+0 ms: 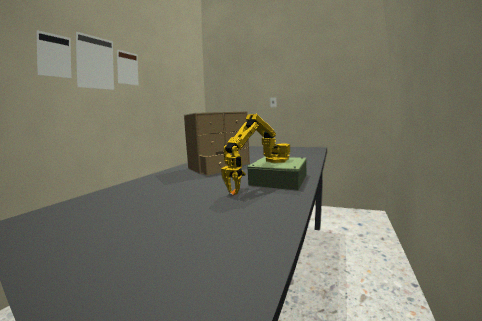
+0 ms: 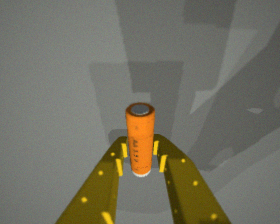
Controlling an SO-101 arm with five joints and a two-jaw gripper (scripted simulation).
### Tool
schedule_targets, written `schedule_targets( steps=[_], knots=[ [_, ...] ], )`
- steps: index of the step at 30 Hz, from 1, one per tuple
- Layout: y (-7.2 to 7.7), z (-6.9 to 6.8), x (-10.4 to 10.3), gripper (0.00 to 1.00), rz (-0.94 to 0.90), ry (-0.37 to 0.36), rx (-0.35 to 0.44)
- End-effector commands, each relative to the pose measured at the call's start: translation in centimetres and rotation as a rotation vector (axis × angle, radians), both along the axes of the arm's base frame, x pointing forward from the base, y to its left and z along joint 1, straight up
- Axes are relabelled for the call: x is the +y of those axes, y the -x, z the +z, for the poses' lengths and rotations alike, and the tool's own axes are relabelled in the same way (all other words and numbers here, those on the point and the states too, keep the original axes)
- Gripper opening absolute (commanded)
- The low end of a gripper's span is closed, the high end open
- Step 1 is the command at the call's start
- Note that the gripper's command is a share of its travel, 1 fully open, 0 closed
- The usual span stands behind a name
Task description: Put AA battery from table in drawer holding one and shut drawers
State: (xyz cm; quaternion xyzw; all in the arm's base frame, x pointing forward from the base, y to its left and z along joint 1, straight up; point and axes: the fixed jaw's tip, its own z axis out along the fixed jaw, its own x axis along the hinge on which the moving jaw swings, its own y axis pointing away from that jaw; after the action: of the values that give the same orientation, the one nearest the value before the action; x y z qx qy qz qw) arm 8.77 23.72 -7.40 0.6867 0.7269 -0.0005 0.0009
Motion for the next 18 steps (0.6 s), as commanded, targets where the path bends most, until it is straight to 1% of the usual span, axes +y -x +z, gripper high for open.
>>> schedule_targets(
  steps=[1,18],
  knots=[
    [0.01,-0.26,0.06,0.07,0.008,-0.002,0.0],
    [0.01,-0.26,0.06,0.0,0.008,-0.002,0.0]
  ],
)
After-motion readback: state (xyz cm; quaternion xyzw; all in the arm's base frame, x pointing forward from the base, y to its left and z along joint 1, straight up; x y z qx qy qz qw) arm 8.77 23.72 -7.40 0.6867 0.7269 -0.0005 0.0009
